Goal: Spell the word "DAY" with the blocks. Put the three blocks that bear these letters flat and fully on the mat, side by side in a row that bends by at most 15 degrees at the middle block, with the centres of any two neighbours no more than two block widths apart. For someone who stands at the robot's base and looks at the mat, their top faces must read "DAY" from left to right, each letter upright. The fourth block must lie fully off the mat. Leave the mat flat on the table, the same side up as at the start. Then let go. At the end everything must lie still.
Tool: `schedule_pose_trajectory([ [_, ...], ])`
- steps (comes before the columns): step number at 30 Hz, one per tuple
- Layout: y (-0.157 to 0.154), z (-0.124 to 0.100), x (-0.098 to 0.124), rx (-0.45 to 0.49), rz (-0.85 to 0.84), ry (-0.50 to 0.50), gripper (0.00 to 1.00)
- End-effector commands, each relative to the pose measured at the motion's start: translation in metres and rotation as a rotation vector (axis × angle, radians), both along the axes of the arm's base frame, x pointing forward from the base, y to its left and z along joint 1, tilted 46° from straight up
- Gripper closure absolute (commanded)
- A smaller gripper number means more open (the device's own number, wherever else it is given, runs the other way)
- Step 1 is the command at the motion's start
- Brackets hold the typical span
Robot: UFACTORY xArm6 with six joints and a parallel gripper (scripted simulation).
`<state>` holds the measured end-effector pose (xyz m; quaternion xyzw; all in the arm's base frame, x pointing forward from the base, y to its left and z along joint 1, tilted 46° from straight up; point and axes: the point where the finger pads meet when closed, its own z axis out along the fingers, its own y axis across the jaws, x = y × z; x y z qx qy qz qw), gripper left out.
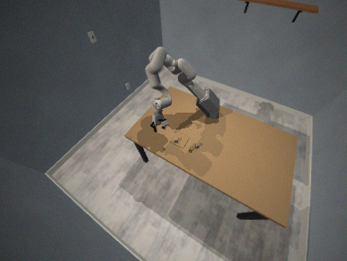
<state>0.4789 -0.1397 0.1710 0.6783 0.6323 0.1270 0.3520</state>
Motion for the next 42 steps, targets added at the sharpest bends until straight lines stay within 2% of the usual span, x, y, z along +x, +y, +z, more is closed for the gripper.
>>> schedule_pose_trajectory([
  [1, 0.000, 0.001, 0.001, 0.002, -0.005, 0.020, 0.00],
  [9, 0.000, 0.001, 0.001, 0.002, -0.005, 0.020, 0.00],
  [10, 0.013, -0.008, 0.006, -0.070, 0.012, 0.072, 0.00],
  [20, 0.013, -0.008, 0.006, -0.070, 0.012, 0.072, 0.00],
  [21, 0.027, -0.018, 0.008, -0.140, 0.031, 0.129, 0.00],
  [26, 0.027, -0.018, 0.008, -0.140, 0.031, 0.129, 0.00],
  [27, 0.042, -0.028, 0.008, -0.209, 0.050, 0.190, 0.00],
  [33, 0.042, -0.028, 0.008, -0.209, 0.050, 0.190, 0.00],
  [34, 0.057, -0.038, 0.006, -0.273, 0.070, 0.252, 0.00],
  [38, 0.057, -0.038, 0.006, -0.273, 0.070, 0.252, 0.00],
  [39, 0.070, -0.046, 0.002, -0.324, 0.087, 0.303, 0.00],
  [42, 0.072, -0.047, 0.002, -0.333, 0.090, 0.313, 0.00],
])
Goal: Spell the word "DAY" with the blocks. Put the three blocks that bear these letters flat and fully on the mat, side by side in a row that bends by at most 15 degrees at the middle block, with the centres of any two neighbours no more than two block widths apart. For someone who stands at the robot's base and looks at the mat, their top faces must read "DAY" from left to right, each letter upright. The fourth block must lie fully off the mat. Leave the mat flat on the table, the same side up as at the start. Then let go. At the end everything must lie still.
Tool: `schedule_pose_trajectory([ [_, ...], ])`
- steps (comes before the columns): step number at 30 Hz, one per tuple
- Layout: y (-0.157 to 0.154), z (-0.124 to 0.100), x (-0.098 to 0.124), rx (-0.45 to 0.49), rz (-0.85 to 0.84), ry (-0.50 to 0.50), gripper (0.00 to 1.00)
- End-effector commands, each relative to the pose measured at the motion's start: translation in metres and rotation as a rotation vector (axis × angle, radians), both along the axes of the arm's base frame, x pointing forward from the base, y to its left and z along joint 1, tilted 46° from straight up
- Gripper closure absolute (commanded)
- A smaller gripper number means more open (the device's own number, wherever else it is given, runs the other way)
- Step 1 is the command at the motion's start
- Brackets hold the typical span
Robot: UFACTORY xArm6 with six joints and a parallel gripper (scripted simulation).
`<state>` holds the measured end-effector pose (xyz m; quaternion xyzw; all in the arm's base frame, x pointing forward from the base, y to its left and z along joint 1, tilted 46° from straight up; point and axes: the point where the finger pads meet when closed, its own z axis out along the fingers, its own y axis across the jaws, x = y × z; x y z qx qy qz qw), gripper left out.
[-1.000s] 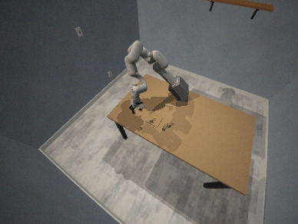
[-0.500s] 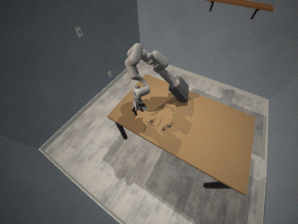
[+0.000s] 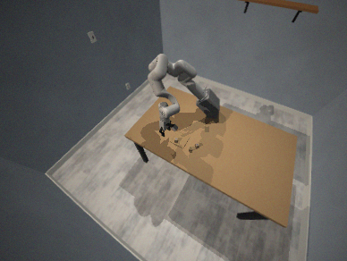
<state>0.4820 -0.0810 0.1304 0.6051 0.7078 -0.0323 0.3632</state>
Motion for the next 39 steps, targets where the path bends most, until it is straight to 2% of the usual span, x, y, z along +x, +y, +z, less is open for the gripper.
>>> schedule_pose_trajectory([
  [1, 0.022, -0.012, -0.005, -0.081, 0.015, 0.110, 0.00],
  [8, 0.040, -0.022, -0.013, -0.150, 0.037, 0.186, 0.00],
  [10, 0.052, -0.028, -0.020, -0.191, 0.051, 0.234, 0.00],
  [13, 0.052, -0.028, -0.020, -0.191, 0.051, 0.234, 0.00],
  [15, 0.068, -0.036, -0.030, -0.248, 0.070, 0.303, 0.00],
  [19, 0.078, -0.041, -0.037, -0.286, 0.084, 0.350, 0.00],
  [39, 0.080, -0.041, -0.039, -0.292, 0.086, 0.357, 0.00],
])
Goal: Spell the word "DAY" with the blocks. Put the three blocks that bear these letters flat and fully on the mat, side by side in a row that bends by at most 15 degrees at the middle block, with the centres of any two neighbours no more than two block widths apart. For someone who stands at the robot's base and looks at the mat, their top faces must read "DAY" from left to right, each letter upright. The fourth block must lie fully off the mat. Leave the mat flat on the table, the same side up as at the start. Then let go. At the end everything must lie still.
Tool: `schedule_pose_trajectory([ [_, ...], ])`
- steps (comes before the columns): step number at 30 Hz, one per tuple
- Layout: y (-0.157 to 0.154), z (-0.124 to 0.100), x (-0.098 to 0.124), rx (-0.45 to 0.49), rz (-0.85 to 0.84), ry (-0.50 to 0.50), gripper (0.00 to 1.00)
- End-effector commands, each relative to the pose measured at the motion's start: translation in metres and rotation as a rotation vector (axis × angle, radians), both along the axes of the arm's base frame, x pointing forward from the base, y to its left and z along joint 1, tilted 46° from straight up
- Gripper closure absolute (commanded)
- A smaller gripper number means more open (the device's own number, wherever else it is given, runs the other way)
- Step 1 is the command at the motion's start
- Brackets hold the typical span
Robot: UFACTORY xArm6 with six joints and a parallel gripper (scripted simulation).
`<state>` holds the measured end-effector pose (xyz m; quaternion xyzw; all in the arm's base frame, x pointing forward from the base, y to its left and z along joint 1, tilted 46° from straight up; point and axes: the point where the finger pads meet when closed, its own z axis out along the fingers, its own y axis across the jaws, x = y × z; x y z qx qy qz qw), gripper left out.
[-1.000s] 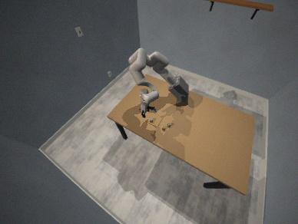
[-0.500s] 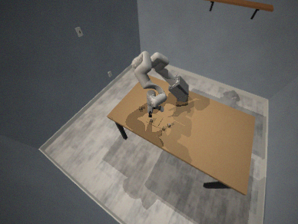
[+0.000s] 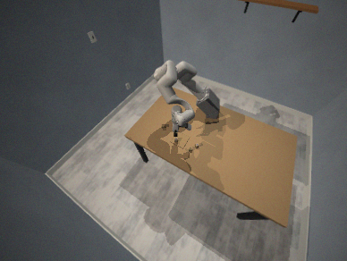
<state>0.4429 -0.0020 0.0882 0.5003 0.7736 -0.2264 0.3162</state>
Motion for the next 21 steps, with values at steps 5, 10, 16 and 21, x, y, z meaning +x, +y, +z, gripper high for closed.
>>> schedule_pose_trajectory([
  [5, 0.0009, 0.0006, 0.0006, 0.003, -0.006, -0.008, 0.00],
  [10, 0.0007, 0.0004, 0.0007, 0.011, -0.025, -0.027, 0.00],
  [16, -0.0006, -0.0010, 0.0016, 0.047, -0.121, -0.119, 0.00],
  [21, -0.0017, -0.0020, 0.0022, 0.076, -0.200, -0.194, 0.00],
])
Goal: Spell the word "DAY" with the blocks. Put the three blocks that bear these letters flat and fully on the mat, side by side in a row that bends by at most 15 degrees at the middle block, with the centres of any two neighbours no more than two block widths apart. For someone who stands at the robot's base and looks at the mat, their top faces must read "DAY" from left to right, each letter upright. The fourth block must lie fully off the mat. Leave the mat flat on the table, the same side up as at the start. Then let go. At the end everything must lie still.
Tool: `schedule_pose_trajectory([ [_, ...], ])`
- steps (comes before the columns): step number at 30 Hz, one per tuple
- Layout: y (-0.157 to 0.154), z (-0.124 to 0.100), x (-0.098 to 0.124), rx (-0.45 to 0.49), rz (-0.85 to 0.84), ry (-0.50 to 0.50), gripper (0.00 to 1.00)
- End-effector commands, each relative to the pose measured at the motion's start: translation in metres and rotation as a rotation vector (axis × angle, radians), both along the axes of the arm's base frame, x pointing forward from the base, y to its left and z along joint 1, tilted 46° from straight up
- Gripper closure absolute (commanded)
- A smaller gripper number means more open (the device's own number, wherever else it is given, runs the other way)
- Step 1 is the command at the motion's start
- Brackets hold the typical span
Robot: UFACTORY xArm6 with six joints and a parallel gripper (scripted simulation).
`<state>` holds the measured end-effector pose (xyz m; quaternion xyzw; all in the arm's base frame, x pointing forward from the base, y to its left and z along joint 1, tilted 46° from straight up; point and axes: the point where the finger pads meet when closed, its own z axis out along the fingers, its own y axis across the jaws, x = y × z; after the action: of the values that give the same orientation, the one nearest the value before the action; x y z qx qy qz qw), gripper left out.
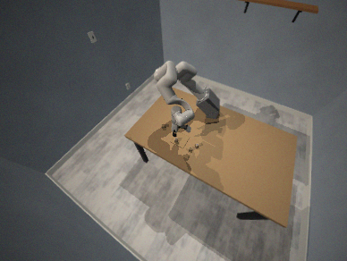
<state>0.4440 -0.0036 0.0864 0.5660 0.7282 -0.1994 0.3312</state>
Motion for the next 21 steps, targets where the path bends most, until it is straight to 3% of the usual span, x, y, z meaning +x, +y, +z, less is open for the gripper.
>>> schedule_pose_trajectory([
  [1, -0.0003, -0.0005, 0.0013, 0.033, -0.092, -0.100, 0.00],
  [21, -0.0044, -0.0046, 0.0037, 0.144, -0.390, -0.383, 0.00],
])
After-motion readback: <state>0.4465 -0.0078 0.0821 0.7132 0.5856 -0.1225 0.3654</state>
